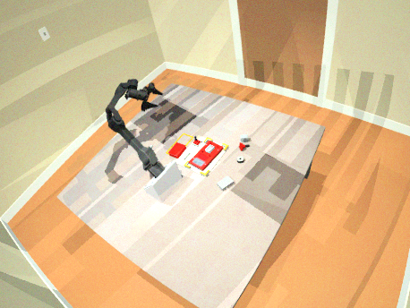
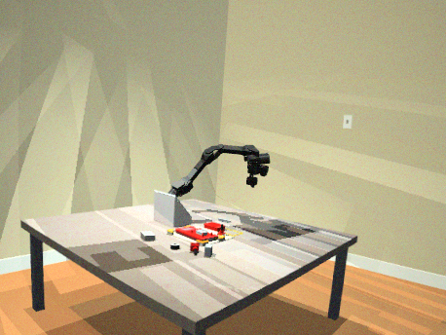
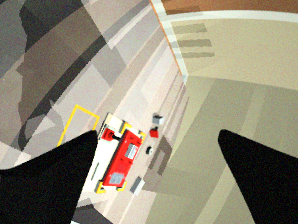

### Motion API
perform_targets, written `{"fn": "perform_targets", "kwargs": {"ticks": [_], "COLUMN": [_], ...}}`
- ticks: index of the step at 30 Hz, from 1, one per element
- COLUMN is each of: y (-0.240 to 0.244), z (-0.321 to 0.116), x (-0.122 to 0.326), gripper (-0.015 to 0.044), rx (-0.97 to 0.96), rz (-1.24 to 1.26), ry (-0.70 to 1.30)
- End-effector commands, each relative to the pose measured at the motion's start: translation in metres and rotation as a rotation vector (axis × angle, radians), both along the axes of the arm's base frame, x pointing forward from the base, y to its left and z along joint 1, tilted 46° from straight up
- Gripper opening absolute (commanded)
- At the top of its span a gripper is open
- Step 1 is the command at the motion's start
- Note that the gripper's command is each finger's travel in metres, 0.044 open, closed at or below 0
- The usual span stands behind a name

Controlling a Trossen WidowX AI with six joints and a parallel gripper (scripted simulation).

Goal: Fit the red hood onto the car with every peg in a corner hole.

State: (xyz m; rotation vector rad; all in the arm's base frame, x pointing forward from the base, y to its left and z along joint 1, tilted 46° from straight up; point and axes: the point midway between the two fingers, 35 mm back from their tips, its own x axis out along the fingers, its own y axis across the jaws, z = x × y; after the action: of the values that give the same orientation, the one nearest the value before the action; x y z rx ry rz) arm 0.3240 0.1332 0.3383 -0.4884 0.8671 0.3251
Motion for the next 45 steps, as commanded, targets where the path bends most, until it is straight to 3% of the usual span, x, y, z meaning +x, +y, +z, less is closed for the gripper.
{"fn": "perform_targets", "kwargs": {"ticks": [1, 14, 26, 40, 45], "y": [0.000, 0.002, -0.003, -0.009, -0.009], "z": [-0.001, -0.107, -0.192, -0.257, -0.259], "x": [0.000, -0.001, -0.033, -0.092, -0.093], "gripper": [0.0440, 0.0440, 0.0440, 0.0440, 0.0440], "rx": [0.002, 0.188, 0.435, 0.778, 0.796], "rz": [0.001, 0.028, 0.004, -0.069, -0.074], "ry": [0.004, 0.314, 0.585, 0.832, 0.841]}}
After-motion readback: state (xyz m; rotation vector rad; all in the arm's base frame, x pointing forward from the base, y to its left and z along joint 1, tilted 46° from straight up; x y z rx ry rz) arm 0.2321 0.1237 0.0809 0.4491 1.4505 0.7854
